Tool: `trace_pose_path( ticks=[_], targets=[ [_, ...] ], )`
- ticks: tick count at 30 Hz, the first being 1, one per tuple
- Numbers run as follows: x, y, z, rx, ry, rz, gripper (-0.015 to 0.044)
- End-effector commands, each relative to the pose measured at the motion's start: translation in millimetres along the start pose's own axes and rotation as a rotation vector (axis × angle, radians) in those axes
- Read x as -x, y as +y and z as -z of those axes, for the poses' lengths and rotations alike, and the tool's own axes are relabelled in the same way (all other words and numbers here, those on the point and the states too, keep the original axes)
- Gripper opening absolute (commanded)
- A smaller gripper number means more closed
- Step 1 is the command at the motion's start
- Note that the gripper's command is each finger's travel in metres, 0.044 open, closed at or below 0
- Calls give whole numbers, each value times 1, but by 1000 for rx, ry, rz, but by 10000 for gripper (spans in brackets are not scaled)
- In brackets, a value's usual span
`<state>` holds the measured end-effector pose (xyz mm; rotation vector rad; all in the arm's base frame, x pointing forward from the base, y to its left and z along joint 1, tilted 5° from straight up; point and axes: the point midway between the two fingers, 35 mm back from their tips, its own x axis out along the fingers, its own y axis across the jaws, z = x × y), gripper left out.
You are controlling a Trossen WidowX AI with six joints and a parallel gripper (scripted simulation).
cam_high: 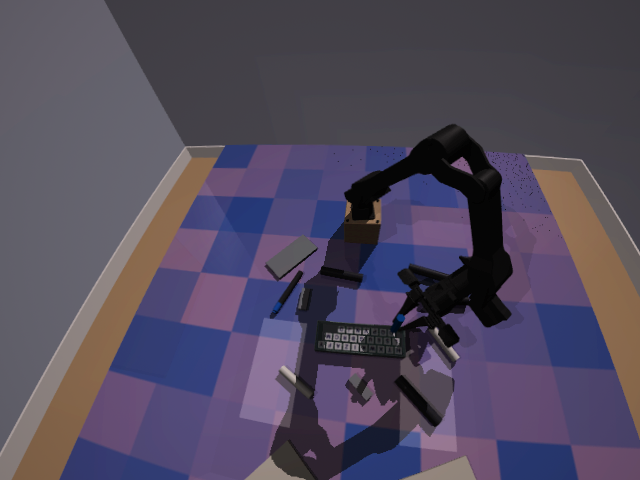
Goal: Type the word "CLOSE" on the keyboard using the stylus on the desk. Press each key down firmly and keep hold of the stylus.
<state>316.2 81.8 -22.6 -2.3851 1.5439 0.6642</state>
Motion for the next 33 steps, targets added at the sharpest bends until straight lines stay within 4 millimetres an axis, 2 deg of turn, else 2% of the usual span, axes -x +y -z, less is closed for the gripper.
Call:
trace_pose_path(
  ticks=[1,24,33],
  targets=[
    [-2,1,-3,0,-3,-4,81],
    [-6,1,-11,0,-3,-4,81],
    [-3,1,-6,0,-3,-4,81]
  ],
)
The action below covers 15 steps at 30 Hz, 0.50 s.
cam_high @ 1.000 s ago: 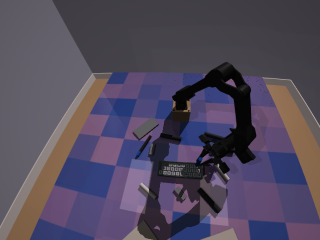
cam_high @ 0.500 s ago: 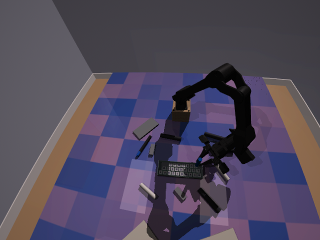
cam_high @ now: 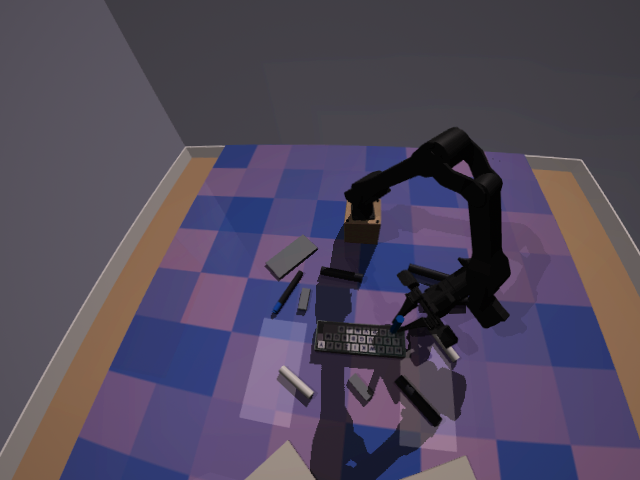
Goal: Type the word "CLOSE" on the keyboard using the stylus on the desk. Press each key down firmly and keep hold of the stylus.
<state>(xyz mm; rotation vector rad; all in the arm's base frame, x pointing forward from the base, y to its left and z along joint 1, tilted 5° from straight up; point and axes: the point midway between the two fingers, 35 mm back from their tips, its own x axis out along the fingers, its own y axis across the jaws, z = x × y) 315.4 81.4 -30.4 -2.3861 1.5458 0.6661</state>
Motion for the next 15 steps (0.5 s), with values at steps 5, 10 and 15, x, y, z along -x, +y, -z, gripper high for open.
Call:
trace_pose_path(
  ticks=[5,10,15],
  targets=[
    [10,0,16,-2,-3,-2,81],
    [18,0,32,-2,-3,-2,81],
    [17,0,29,-1,-1,-1,78]
  ],
)
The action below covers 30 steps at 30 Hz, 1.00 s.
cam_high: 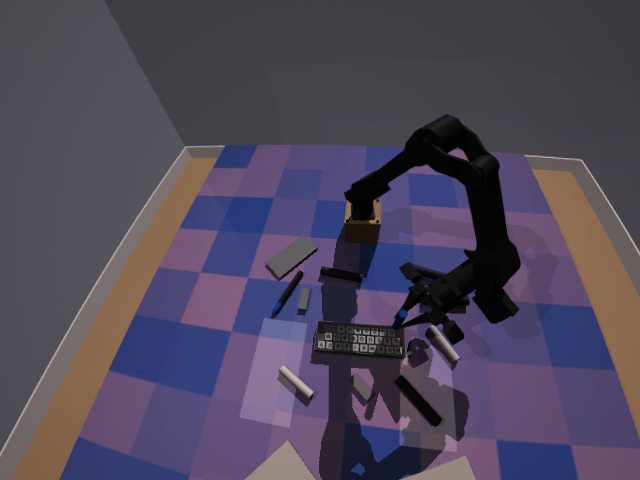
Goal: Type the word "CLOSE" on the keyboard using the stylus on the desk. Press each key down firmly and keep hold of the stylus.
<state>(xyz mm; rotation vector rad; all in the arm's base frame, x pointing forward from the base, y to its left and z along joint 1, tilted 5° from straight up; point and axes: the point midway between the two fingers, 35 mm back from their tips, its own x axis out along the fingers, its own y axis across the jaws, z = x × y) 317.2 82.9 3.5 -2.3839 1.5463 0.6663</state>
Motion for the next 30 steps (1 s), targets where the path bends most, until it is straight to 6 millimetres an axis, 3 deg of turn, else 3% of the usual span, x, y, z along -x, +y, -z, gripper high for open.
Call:
trace_pose_path(
  ticks=[1,4,6,15,22,30],
  targets=[
    [0,0,0,0,0,0,71],
    [0,0,0,0,0,0,51],
    [-2,-1,1,0,0,0,0],
    [-14,-12,16,-1,3,-4,0],
    [-24,-12,-2,-1,0,-3,0],
    [-24,-12,-3,-1,0,-3,0]
  ],
)
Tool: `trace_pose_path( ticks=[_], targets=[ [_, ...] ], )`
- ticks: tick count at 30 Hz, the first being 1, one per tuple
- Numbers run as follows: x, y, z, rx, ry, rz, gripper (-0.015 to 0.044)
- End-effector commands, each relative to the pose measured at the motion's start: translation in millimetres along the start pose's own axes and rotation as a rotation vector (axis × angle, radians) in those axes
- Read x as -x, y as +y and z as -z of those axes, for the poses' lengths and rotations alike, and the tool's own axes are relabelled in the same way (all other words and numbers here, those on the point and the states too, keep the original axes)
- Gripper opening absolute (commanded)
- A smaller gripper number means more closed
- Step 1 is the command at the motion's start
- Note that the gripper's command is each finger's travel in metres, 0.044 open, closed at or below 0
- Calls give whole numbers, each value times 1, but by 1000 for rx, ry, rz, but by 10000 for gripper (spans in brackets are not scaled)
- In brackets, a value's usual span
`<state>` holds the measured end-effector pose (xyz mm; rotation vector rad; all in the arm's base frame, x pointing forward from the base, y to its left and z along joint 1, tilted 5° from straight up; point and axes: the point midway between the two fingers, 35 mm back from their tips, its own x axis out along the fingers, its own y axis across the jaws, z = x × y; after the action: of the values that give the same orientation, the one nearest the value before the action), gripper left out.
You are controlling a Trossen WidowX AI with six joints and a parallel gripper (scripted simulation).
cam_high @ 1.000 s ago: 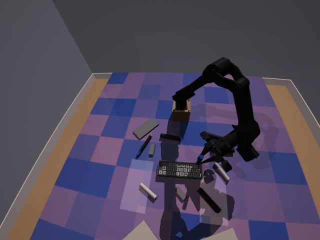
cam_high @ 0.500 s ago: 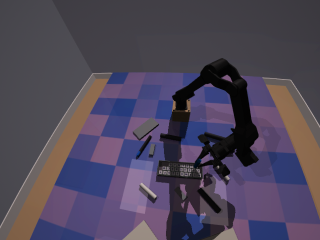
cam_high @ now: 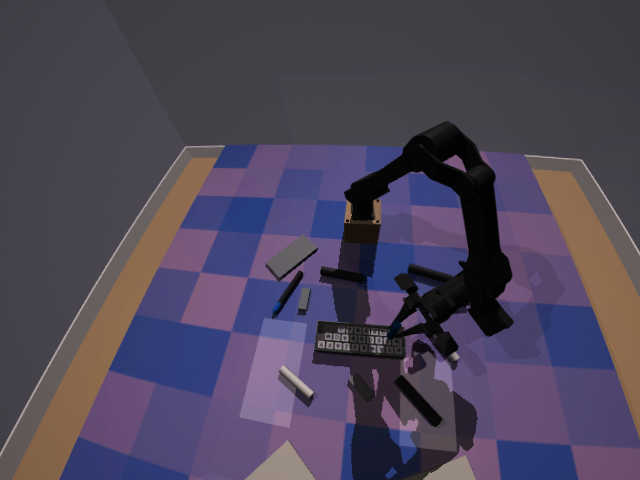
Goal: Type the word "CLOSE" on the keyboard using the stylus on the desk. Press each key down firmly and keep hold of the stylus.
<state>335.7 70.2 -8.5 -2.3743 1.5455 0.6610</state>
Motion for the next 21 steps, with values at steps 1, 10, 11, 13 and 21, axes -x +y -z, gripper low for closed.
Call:
trace_pose_path(
  ticks=[1,10,11,13,21],
  targets=[
    [-2,0,-3,9,4,-2,26],
    [-4,0,-4,9,4,-2,81],
    [-4,0,-4,9,4,-2,81],
    [-4,0,-5,9,4,-2,81],
    [-6,0,-8,9,4,-2,81]
  ],
)
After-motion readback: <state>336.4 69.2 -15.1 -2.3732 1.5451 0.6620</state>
